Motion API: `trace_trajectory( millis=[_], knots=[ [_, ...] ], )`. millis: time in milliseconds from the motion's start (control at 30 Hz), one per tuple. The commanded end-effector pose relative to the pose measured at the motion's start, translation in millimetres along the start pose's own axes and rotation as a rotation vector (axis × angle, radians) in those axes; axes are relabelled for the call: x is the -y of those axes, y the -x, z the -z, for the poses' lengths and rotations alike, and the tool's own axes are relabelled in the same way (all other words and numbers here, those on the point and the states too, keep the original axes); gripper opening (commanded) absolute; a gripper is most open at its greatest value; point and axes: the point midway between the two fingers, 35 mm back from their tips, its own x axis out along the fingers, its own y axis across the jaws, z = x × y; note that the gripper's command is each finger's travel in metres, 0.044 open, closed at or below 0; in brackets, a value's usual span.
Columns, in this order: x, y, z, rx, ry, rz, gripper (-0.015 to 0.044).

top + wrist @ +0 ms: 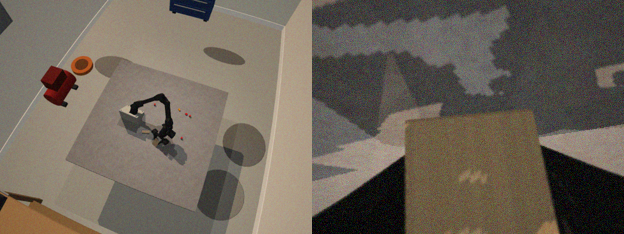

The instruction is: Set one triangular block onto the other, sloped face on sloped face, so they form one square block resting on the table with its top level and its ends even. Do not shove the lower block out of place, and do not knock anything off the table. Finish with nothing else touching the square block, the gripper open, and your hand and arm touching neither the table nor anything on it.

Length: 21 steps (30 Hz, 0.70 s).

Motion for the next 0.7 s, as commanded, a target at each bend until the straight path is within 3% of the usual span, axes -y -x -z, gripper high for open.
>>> trace_trajectory(
  millis=[0, 667],
  knots=[
    [-0.9, 1.7, 8.6, 0.101, -0.001, 0.003, 0.0000],
    [-0.5, -3.1, 47.9, 0.615, -0.001, 0.006, 0.0000]
  ],
)
